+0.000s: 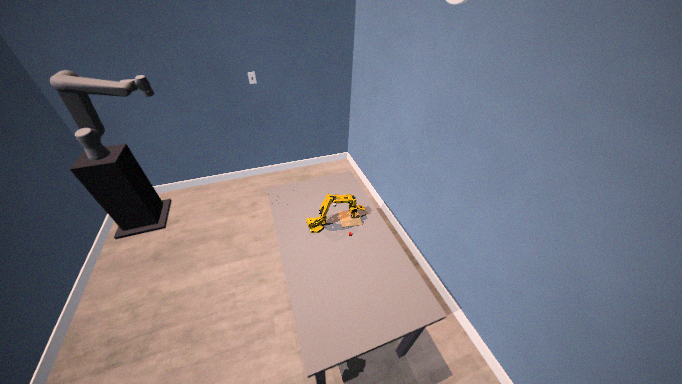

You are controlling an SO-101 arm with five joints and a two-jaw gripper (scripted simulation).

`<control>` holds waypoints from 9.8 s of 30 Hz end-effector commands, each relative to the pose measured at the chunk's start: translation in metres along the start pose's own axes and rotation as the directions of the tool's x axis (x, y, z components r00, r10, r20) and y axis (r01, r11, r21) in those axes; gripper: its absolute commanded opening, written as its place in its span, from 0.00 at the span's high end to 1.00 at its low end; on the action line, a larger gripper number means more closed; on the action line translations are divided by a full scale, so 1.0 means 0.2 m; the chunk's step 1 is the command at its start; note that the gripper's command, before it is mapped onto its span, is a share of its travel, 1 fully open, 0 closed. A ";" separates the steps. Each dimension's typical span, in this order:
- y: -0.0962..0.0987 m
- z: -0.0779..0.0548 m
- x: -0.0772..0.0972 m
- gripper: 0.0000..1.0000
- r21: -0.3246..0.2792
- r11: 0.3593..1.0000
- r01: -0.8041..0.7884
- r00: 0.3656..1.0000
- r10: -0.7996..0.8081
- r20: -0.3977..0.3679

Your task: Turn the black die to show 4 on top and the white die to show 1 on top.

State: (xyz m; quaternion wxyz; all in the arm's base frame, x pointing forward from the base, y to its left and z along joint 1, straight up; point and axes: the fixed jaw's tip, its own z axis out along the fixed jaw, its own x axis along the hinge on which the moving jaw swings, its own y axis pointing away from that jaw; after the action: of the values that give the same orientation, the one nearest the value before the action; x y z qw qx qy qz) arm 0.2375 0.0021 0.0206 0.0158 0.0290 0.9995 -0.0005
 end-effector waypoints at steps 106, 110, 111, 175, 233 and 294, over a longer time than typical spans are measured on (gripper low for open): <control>-0.01 -0.29 -0.02 0.73 -0.002 1.000 -0.010 0.999 0.010 0.045; -0.01 -0.30 -0.01 0.73 -0.002 1.000 -0.010 0.999 0.010 0.045; -0.01 -0.30 -0.01 0.73 -0.002 1.000 -0.010 0.999 0.010 0.045; 0.00 -0.82 0.00 0.75 -0.007 1.000 0.021 0.855 -0.014 0.519; 0.29 -0.76 0.12 0.75 0.496 -0.021 0.868 -0.106 -0.984 0.142; 0.62 -0.72 0.30 0.75 0.098 -0.831 -0.547 -0.746 0.431 -0.507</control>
State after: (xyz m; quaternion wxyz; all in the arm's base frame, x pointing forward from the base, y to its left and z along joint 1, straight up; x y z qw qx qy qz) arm 0.1823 0.1256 0.1532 -0.1008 0.9423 0.2189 0.2326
